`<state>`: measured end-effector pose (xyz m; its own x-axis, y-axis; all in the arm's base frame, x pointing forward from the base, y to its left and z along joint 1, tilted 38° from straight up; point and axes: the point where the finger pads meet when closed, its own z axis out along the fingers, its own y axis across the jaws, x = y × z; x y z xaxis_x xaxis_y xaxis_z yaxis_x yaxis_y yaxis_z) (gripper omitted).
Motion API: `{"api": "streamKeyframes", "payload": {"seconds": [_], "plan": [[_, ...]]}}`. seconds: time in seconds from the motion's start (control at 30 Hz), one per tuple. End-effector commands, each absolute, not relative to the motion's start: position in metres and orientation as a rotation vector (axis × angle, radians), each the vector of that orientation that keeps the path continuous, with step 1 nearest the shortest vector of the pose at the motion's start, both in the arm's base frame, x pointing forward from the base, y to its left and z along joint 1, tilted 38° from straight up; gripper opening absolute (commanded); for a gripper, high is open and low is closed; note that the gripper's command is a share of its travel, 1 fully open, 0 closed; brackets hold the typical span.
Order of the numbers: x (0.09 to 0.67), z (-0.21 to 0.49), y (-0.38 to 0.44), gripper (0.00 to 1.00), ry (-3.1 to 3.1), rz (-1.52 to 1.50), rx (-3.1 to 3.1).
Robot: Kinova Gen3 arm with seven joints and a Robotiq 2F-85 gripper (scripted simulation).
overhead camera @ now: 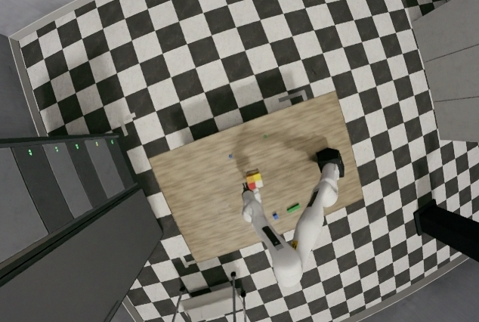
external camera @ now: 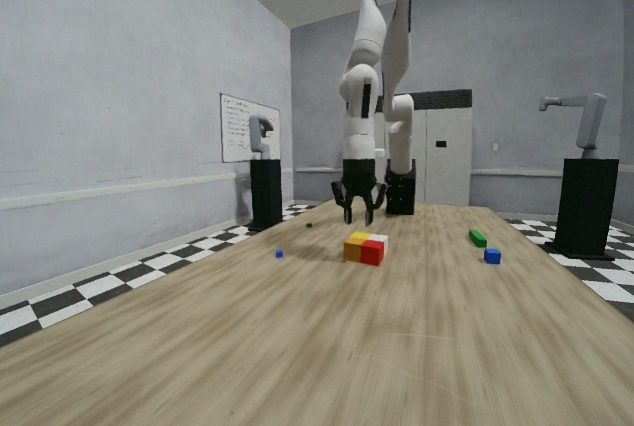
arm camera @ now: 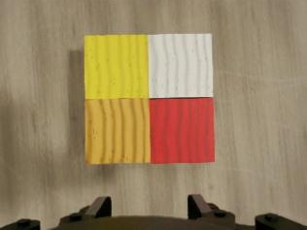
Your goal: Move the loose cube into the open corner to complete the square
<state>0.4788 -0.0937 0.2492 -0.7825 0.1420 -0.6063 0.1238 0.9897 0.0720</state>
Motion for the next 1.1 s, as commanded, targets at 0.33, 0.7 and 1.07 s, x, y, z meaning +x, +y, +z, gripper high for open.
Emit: {"api": "streamKeyframes", "payload": {"seconds": [0.33, 0.7, 1.07], "plan": [[0.48, 0.248, -0.094, 0.52, 2.477, 0.037, 0.186], [0.488, 0.238, -0.094, 0.52, 2.478, 0.036, 0.186], [0.5, 0.223, -0.095, 0.52, 2.478, 0.037, 0.186]]}}
